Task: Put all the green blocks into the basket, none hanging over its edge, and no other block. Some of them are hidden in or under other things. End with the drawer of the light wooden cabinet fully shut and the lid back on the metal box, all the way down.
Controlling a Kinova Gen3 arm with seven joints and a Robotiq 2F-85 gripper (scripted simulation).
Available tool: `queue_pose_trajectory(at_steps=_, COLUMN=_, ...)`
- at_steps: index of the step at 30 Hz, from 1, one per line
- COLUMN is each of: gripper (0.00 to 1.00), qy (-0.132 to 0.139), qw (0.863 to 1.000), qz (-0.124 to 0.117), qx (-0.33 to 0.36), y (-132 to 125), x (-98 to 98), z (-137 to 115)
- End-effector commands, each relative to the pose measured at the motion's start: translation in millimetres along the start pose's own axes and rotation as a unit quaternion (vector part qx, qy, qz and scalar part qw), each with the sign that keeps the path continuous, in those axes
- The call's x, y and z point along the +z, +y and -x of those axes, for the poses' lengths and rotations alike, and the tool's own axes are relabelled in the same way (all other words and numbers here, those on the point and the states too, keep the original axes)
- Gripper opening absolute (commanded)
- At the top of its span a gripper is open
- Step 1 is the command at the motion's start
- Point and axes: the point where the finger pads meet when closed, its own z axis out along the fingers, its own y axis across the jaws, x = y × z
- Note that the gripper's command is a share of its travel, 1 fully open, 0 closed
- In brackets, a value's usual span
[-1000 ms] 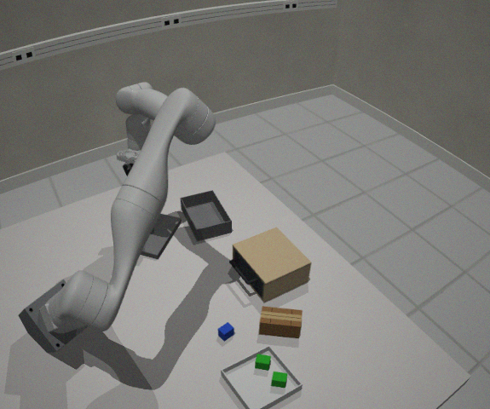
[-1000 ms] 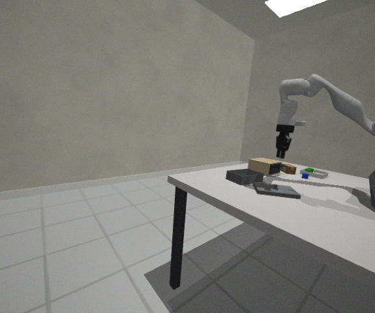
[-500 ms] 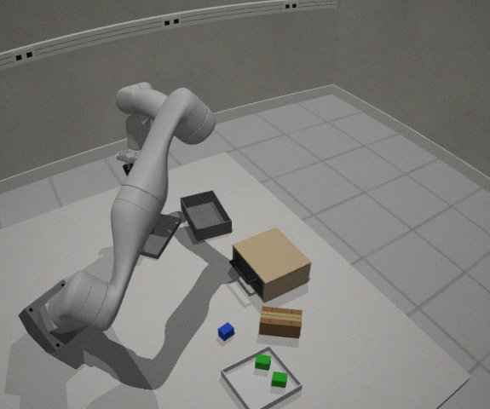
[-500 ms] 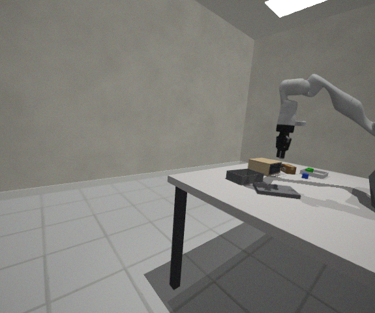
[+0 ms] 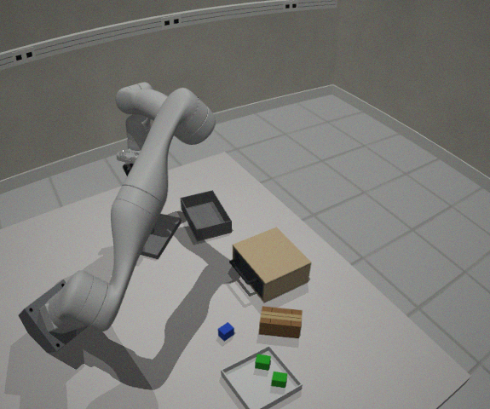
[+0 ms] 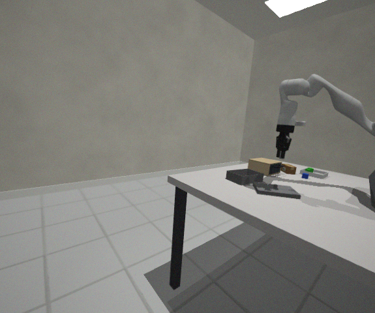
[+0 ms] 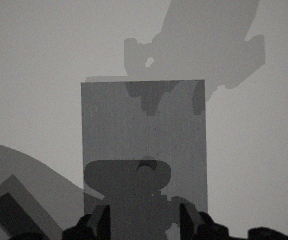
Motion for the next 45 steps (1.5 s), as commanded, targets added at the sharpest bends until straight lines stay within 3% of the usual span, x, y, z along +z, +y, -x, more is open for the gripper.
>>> queue_pose_trajectory(at_steps=1, gripper=0.48, qy=0.003, qw=1.000, qz=0.001, qx=-0.005, y=3, x=1.8, z=-3)
queue_pose_trajectory(at_steps=9, gripper=0.48, qy=0.003, qw=1.000, qz=0.001, qx=-0.006, y=3, x=10.5, z=-3)
queue_pose_trajectory(at_steps=38, gripper=0.48, qy=0.005, qw=1.000, qz=0.000, qx=-0.004, y=4, x=100.2, z=-3)
queue_pose_trajectory(at_steps=45, gripper=0.48, qy=0.004, qw=1.000, qz=0.001, qx=-0.003, y=4, x=112.2, z=-3)
